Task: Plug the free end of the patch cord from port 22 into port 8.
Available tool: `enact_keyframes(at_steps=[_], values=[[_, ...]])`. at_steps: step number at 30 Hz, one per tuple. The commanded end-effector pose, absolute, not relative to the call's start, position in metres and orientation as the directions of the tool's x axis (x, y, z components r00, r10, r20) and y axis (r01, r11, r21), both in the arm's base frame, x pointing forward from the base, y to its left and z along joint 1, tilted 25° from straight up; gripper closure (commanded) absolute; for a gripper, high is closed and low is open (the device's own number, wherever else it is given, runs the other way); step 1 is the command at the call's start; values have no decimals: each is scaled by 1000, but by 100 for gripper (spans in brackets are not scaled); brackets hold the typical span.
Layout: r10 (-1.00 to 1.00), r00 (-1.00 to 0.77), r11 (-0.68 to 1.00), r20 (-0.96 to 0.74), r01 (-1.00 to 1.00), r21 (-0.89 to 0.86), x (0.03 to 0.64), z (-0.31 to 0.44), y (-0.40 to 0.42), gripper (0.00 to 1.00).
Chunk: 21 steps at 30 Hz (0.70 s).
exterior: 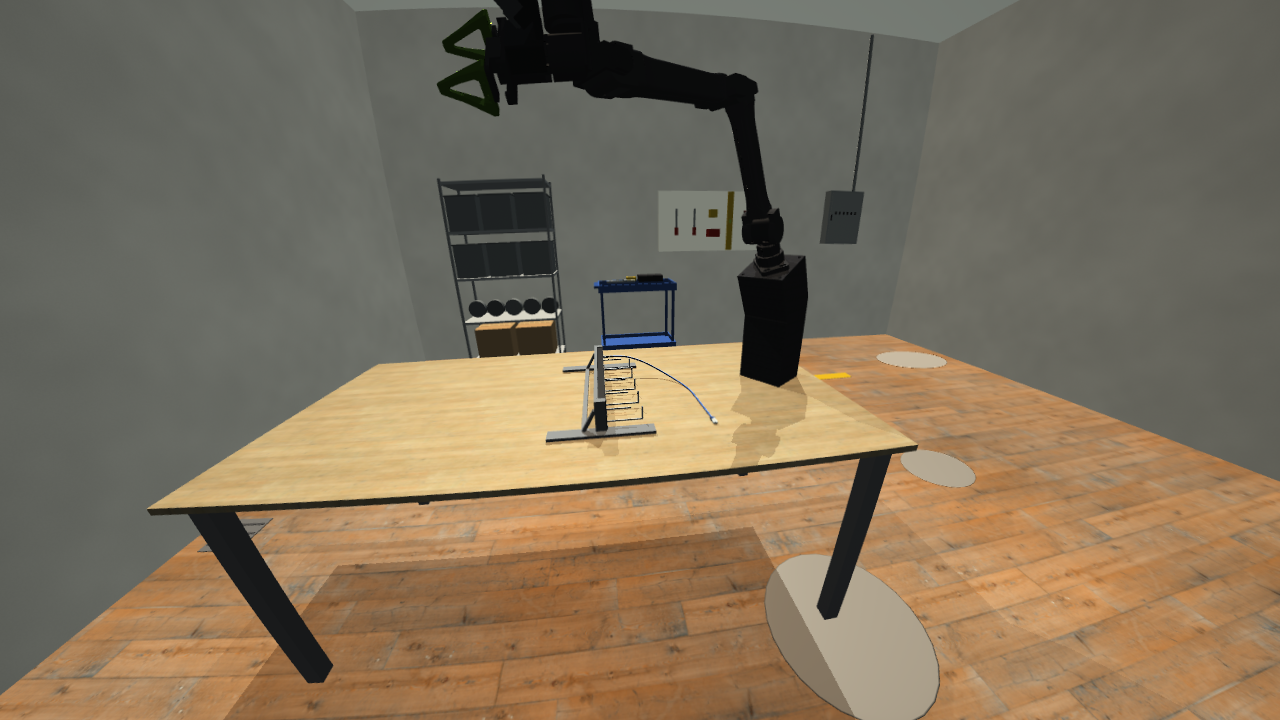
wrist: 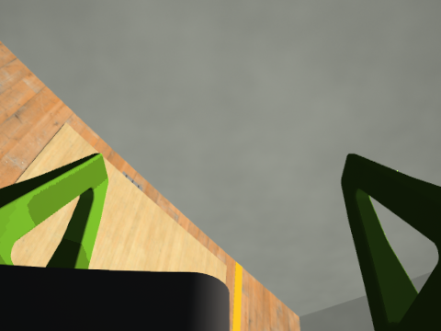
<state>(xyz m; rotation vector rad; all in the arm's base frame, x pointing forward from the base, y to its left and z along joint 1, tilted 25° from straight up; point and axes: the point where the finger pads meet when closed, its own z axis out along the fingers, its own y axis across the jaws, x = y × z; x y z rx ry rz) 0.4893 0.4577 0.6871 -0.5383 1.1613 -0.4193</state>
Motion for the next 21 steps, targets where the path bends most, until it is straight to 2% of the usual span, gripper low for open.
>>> enact_keyframes(at_steps=[1, 17, 18, 21], values=[[-562, 354, 808, -748, 41, -587, 485, 697, 453, 0], [-562, 354, 808, -748, 41, -587, 485, 697, 453, 0], [-523, 380, 836, -763, 58, -545, 476, 725, 441, 0], [-526, 377, 834, -762, 53, -550, 475, 721, 441, 0]])
